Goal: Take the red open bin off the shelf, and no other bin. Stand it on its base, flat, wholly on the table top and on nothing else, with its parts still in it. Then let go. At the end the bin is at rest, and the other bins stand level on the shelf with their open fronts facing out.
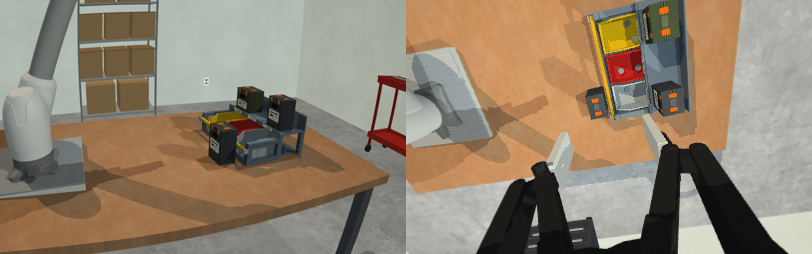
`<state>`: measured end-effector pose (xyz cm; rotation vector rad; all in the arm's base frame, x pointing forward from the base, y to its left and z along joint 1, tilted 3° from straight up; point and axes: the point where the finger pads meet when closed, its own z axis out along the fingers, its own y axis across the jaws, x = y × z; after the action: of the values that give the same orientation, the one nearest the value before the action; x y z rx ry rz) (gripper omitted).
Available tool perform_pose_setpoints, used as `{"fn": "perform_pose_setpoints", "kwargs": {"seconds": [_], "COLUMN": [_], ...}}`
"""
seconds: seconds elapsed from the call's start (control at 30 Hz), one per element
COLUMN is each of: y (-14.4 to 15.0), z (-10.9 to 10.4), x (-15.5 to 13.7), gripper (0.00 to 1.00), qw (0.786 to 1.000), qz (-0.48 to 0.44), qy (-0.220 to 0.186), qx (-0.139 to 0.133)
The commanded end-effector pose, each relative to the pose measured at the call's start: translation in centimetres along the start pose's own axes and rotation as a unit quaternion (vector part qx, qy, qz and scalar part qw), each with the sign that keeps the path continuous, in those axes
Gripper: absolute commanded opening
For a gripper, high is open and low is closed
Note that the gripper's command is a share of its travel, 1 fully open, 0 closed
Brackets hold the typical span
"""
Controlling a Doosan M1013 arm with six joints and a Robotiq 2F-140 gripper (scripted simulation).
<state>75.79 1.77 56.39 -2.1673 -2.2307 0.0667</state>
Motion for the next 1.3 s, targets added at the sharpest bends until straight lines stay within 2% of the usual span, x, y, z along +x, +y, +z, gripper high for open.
{"fn": "perform_pose_setpoints", "kwargs": {"seconds": [0.0,0.93,1.1,1.27], "y": [-0.1,-0.2,-0.2,-0.2], "z": [0.0,0.0,5.0,5.0], "x": [0.0,0.1,0.1,0.1], "gripper": [0.57,0.57,0.57,0.57], "qw": [1.000,1.000,1.000,1.000], "qz": [0.000,0.000,0.000,0.000], "qy": [0.000,0.000,0.000,0.000], "qx": [0.000,0.000,0.000,0.000]}}
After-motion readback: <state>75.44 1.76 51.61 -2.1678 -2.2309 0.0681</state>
